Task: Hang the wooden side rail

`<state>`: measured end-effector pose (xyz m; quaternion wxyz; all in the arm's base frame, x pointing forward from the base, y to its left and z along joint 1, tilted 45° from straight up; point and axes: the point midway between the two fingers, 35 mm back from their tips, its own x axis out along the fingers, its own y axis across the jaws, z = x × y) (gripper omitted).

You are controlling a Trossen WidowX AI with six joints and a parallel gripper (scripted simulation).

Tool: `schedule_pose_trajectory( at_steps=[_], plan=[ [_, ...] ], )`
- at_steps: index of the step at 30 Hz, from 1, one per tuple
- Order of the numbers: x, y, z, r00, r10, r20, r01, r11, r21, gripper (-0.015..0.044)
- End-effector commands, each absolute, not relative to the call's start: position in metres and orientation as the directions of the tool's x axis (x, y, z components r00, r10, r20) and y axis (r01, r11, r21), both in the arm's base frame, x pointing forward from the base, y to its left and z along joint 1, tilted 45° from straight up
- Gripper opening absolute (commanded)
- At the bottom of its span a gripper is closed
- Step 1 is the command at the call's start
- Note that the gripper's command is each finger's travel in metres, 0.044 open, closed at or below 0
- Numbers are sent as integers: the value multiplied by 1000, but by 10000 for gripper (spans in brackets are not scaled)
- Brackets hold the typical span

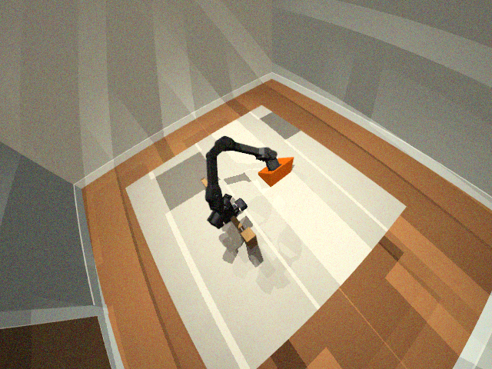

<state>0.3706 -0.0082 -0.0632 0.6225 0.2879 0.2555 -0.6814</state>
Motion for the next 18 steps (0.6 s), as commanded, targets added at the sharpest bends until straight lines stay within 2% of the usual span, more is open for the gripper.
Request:
schedule_pose_trajectory(
  at_steps=[1,18],
  plan=[
    [374,-1,-62,-42,-699,-714,997,-80,19,0],
    [372,-1,-64,-42,-699,-714,997,-80,19,0]
  ],
)
